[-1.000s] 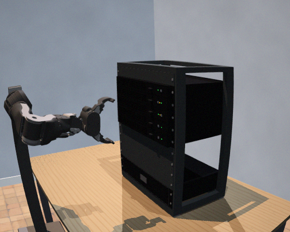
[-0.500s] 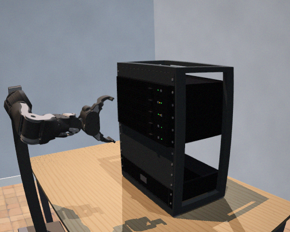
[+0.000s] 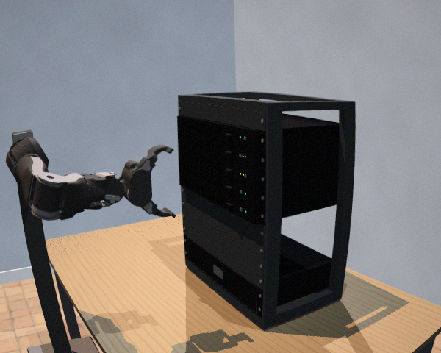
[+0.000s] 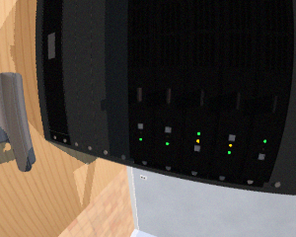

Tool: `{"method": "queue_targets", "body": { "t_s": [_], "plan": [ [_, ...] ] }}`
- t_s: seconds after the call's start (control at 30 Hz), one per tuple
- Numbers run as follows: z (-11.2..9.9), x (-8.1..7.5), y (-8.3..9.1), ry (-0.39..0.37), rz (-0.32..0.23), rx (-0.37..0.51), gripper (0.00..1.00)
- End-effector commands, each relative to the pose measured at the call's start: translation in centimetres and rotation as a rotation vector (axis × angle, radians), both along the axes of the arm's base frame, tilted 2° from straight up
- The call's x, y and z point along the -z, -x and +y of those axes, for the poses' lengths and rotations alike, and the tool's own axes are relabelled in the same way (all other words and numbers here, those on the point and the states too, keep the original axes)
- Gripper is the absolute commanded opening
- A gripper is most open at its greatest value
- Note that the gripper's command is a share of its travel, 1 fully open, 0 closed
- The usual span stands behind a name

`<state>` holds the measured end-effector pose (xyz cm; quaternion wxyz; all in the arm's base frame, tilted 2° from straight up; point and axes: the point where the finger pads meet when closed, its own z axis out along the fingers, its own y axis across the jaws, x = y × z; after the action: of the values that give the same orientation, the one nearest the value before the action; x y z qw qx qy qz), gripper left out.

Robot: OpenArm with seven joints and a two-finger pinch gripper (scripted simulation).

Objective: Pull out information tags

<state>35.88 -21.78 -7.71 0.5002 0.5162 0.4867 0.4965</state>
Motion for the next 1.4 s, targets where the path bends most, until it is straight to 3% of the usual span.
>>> {"method": "queue_targets", "body": {
  "t_s": [0.0, 0.7, 0.97, 1.37],
  "plan": [
    [-0.1, -0.3, 0.0, 0.002, -0.011, 0.004, 1.0],
    [-0.4, 0.1, -0.5, 0.001, -0.007, 0.003, 1.0],
    [-1.5, 1.2, -2.5, 0.001, -0.007, 0.002, 1.0],
    [-4.6, 4.6, -8.7, -0.001, -0.006, 0.001, 1.0]
  ]
}}
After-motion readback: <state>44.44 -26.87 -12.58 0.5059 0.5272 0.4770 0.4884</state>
